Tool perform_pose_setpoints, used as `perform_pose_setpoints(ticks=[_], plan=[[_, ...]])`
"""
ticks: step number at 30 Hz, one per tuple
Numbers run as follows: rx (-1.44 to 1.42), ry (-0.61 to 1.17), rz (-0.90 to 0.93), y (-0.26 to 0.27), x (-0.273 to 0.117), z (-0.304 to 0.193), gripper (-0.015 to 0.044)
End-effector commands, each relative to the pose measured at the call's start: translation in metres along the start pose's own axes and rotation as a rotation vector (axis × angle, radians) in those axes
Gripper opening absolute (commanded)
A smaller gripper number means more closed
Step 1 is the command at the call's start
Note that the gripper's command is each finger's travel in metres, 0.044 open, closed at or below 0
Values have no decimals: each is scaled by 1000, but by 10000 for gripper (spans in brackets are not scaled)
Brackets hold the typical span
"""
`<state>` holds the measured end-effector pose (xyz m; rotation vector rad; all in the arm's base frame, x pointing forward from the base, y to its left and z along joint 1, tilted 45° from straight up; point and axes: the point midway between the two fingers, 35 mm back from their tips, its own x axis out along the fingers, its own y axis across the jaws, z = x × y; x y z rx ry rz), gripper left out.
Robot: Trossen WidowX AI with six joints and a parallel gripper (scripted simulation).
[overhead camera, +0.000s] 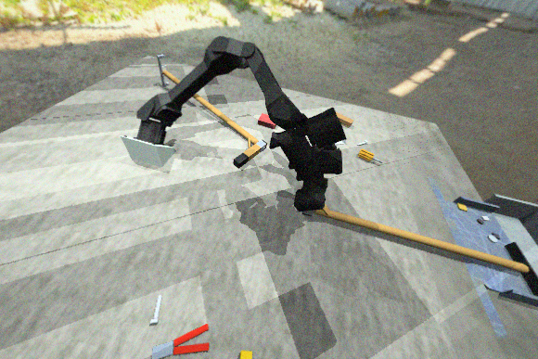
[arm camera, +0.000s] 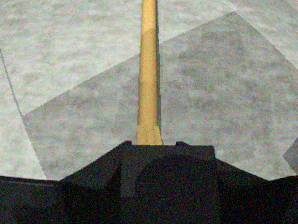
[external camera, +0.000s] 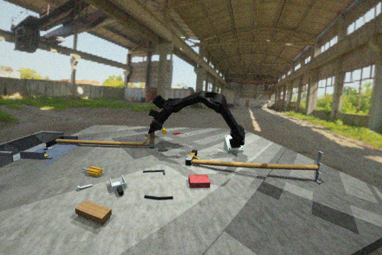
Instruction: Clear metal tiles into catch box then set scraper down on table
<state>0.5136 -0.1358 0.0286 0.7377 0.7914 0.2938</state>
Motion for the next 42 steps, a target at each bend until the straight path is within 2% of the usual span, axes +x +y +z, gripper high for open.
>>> perform_pose_setpoints(ticks=[1,17,42], plan=[[3,-6,-4,0,3,6,0],[2,-8,-2,2,17,21,0],[0,-6,0,1,13,15,0]])
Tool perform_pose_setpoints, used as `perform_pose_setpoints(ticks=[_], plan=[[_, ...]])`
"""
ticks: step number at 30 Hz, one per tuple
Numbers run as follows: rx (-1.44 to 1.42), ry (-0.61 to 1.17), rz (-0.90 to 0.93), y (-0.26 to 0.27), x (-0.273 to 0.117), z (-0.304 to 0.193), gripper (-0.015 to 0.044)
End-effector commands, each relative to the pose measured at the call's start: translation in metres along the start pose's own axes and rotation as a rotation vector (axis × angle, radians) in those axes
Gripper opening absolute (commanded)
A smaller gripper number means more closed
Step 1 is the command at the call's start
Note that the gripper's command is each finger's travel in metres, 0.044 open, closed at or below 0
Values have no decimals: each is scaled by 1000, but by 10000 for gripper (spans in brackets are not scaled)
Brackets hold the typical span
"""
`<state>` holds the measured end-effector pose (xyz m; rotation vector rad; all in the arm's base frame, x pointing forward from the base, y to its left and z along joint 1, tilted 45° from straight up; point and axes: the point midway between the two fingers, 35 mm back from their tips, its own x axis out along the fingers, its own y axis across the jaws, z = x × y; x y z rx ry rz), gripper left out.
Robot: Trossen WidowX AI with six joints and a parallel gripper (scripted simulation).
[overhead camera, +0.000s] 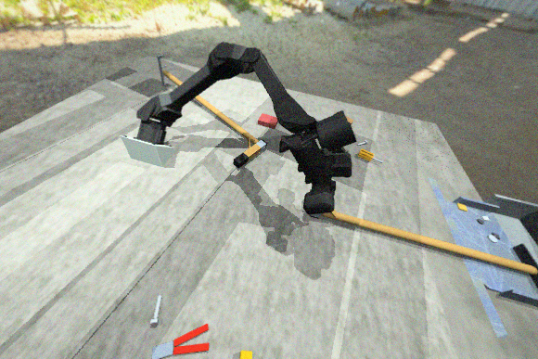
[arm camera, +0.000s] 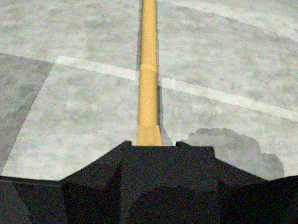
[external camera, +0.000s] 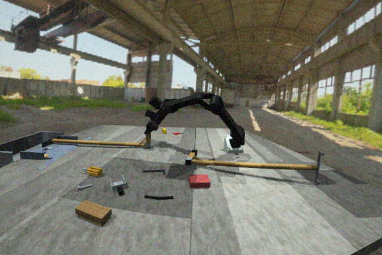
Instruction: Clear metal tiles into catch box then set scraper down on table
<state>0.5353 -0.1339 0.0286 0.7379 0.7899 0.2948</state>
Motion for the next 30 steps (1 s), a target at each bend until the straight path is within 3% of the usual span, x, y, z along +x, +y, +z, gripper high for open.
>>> perform_pose_setpoints(ticks=[1,30], plan=[[0,-5,-2,-1,-4,0,0],[0,-1,-8,-7,-29,-22,0]])
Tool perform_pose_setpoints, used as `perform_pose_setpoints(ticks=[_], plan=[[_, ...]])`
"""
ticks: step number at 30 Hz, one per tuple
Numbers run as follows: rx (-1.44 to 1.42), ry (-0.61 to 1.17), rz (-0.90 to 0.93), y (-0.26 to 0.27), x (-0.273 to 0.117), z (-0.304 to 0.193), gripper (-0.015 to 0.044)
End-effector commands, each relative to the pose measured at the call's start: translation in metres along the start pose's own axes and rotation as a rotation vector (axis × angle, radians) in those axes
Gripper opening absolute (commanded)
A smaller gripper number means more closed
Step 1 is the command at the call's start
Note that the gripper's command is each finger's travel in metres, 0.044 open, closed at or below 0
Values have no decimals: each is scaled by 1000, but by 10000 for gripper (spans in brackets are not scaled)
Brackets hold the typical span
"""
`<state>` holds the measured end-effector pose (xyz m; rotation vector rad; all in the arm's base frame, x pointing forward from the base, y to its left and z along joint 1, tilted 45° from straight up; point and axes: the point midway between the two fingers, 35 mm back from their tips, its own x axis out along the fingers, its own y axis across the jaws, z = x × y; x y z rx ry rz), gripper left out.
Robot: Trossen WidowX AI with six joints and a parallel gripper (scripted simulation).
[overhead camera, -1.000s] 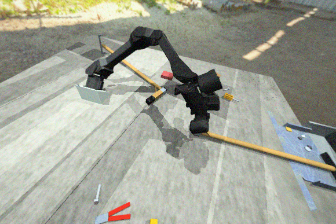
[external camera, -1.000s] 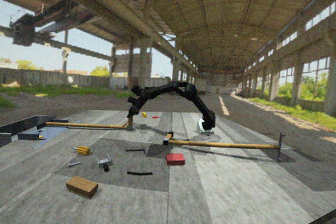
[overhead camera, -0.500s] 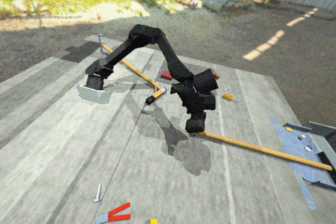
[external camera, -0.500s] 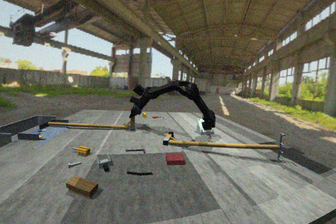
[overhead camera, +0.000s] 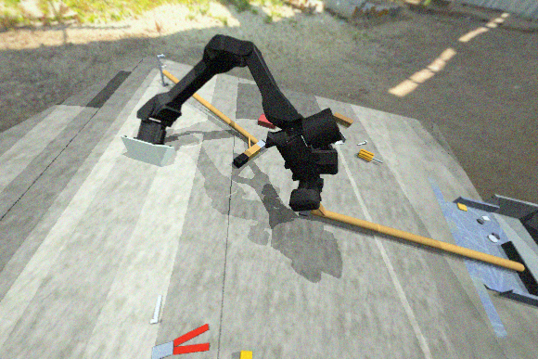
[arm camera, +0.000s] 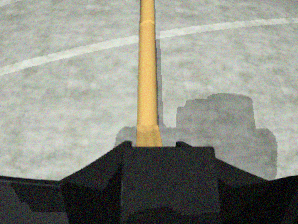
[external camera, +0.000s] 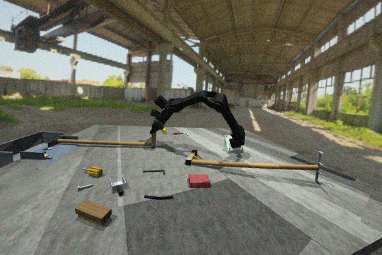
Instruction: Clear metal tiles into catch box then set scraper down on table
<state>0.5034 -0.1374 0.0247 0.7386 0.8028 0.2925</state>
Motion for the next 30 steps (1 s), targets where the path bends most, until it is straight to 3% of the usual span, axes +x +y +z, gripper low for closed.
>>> perform_pose_setpoints(ticks=[1,30], plan=[[-4,-12,-3,-1,-9,1,0],[-3,-10,-7,-7,-32,-25,0]])
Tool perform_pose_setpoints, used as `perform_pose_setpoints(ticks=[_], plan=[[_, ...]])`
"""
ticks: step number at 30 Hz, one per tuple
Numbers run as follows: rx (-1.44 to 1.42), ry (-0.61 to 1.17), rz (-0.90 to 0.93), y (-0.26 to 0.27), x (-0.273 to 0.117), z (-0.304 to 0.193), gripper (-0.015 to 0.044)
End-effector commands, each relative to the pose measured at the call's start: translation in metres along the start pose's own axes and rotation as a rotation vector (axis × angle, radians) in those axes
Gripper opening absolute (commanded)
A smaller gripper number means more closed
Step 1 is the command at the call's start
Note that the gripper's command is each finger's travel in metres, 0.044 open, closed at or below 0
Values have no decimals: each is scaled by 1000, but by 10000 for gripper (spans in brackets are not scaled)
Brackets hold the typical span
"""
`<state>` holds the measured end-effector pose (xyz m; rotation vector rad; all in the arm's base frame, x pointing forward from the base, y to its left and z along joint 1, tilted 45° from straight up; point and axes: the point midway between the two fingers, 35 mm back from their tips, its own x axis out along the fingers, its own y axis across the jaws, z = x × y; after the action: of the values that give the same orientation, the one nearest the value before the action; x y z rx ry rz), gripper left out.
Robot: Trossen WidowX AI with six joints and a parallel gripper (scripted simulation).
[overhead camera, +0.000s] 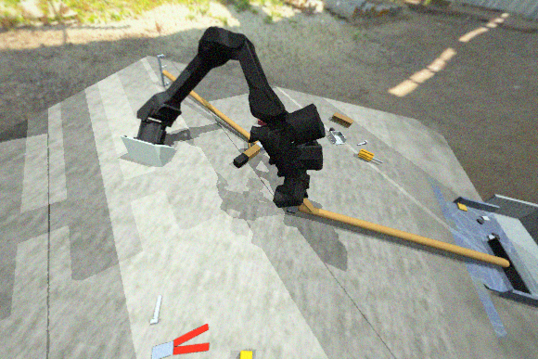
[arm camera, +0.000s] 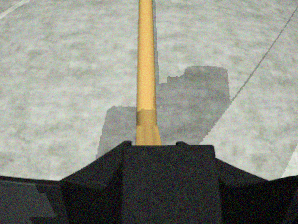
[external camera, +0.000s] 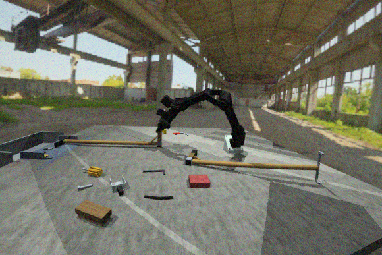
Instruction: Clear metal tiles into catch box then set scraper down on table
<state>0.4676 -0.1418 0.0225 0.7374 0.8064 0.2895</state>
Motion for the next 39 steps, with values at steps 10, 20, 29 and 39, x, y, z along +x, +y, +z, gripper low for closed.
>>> perform_pose_setpoints(ticks=[10,20,29,39], plan=[[-4,-12,-4,-3,-15,-9,0],[-3,-12,-5,-4,-23,-18,0],[-3,-12,-6,-6,-29,-28,0],[-2,-12,-6,-7,-37,-38,0]])
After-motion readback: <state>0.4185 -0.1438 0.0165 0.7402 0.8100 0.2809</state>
